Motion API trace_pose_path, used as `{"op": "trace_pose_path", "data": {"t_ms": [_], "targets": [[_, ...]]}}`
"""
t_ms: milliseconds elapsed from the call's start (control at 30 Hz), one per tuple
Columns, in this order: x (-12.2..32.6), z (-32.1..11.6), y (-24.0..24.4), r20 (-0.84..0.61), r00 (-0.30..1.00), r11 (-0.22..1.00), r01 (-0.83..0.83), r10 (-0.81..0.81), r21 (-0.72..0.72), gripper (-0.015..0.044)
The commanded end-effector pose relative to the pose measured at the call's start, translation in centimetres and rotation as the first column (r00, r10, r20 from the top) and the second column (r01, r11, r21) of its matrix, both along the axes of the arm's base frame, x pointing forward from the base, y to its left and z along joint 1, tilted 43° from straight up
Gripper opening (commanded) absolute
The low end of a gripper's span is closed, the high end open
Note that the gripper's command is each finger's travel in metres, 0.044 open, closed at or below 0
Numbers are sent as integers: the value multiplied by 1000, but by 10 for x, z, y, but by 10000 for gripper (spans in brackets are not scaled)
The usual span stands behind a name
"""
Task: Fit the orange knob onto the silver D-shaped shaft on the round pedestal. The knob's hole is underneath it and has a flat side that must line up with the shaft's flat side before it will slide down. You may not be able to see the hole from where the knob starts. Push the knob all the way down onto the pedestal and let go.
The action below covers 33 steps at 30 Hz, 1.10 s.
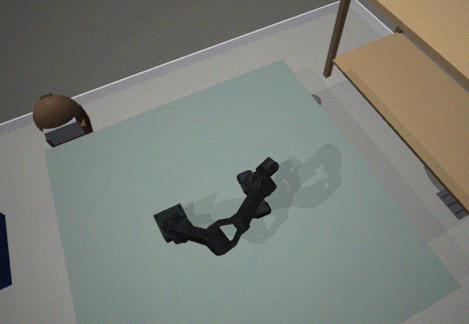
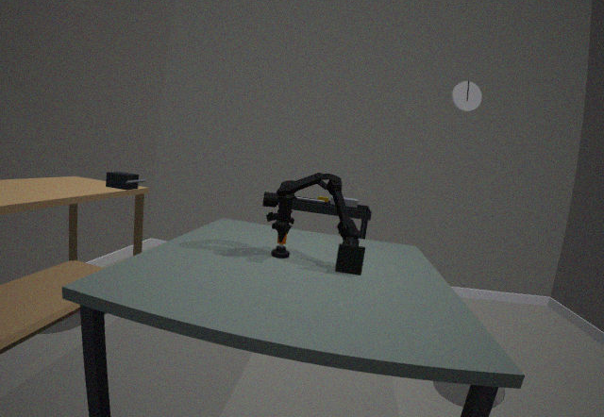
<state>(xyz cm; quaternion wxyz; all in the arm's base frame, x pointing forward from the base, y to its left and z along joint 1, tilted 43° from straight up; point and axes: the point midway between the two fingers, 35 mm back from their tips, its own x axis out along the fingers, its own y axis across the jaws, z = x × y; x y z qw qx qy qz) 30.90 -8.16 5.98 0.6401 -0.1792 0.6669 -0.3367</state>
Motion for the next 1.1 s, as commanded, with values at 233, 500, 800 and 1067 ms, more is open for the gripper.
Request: {"op": "trace_pose_path", "data": {"t_ms": [233, 500, 800, 1067], "targets": [[-1, -1, -1, 6, 1000, 1000, 0, 0, -3, 0], [0, 2, 1, 6, 1000, 1000, 0, 0, -3, 0], [2, 3, 2, 141, 980, 989, 147, -143, -15, 0], [6, 3, 0, 148, 977, 988, 155, -151, -15, 0]]}}
